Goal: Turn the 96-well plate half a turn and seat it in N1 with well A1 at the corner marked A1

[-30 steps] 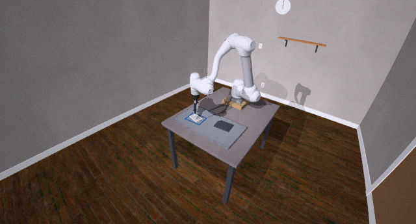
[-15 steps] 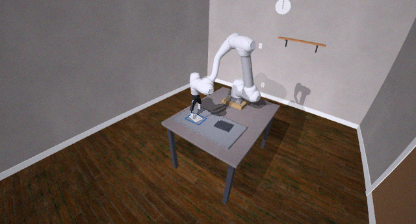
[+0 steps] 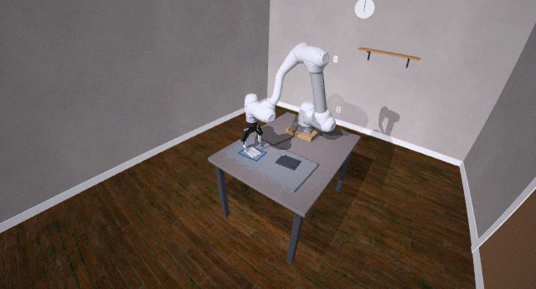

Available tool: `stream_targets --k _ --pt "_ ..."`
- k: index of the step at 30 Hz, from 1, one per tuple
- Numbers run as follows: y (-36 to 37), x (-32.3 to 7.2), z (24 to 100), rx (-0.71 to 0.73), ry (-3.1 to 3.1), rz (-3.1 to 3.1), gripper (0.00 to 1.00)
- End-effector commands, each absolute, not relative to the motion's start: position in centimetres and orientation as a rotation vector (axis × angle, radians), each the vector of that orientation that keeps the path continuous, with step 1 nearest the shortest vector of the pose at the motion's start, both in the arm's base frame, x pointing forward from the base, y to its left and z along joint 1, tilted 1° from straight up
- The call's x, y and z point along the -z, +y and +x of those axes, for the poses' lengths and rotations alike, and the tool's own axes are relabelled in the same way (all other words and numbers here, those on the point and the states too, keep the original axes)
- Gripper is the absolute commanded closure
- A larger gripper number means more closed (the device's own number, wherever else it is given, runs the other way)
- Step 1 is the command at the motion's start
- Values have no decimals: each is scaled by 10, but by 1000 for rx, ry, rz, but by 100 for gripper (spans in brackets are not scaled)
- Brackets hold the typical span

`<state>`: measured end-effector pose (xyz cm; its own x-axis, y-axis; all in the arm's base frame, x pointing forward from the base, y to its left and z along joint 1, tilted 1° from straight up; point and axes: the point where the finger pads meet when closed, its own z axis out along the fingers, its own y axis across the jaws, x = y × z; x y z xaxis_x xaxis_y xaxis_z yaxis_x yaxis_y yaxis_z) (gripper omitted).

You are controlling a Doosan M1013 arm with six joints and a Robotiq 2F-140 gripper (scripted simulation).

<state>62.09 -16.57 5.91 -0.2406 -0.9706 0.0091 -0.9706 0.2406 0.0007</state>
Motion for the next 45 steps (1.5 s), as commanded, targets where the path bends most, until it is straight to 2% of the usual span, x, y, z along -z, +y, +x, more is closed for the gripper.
stream_targets --k 1,33,45 --pt "-166 -59 621 -13 -2483 1905 0" --pt "-166 -59 621 -13 -2483 1905 0" --pt "-166 -43 621 -13 -2483 1905 0"
